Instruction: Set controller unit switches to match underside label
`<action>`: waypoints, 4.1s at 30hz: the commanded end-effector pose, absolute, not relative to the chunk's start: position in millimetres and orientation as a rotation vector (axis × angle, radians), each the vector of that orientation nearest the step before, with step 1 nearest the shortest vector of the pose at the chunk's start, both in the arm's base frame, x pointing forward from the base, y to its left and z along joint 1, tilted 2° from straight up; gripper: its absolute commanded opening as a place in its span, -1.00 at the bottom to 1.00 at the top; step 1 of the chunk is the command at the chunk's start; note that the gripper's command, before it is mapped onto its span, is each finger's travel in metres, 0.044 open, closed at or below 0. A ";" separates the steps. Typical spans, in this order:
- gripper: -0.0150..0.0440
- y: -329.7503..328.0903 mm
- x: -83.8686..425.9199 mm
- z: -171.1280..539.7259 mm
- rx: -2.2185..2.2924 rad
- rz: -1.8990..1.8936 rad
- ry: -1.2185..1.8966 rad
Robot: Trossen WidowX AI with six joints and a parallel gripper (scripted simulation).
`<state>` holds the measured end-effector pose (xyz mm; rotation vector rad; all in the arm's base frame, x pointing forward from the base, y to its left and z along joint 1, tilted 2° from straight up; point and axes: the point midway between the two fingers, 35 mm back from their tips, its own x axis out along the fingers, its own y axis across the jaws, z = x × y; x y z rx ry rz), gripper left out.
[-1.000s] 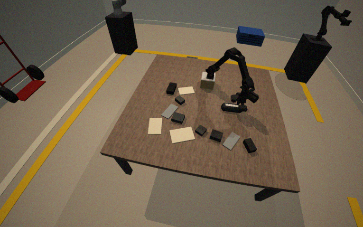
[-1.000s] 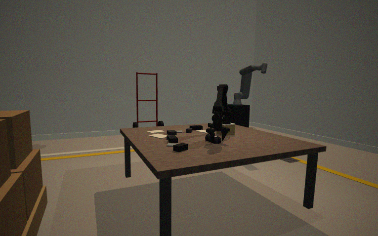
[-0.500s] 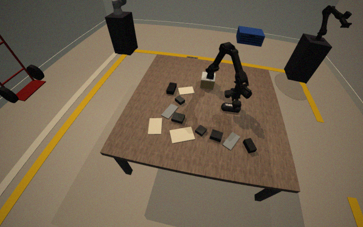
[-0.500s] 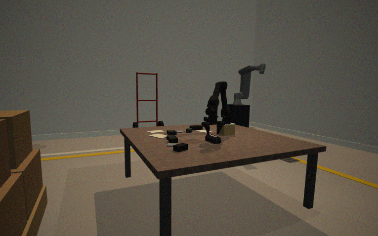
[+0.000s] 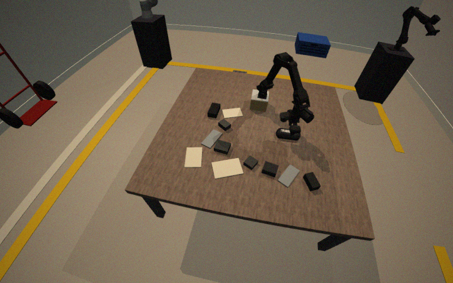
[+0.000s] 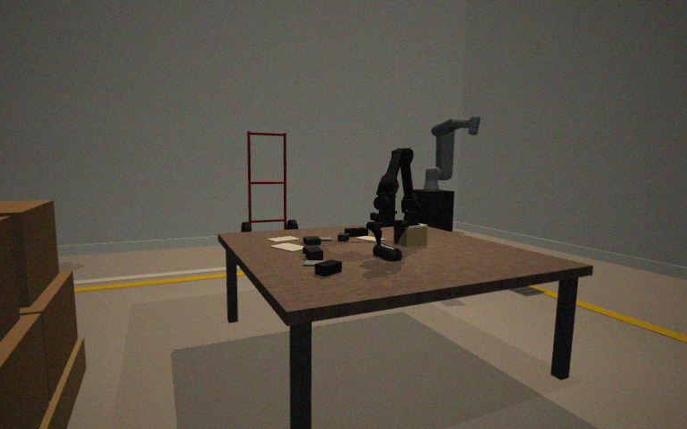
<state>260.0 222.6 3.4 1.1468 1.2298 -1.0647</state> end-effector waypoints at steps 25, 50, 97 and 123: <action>-0.49 228.9 276.9 15.9 -0.520 0.539 1.618; -0.49 230.9 286.8 26.1 -1.443 1.769 1.080; -0.49 231.0 293.0 34.4 -1.911 2.645 -0.165; 1.00 246.8 279.5 31.9 -1.200 1.381 1.348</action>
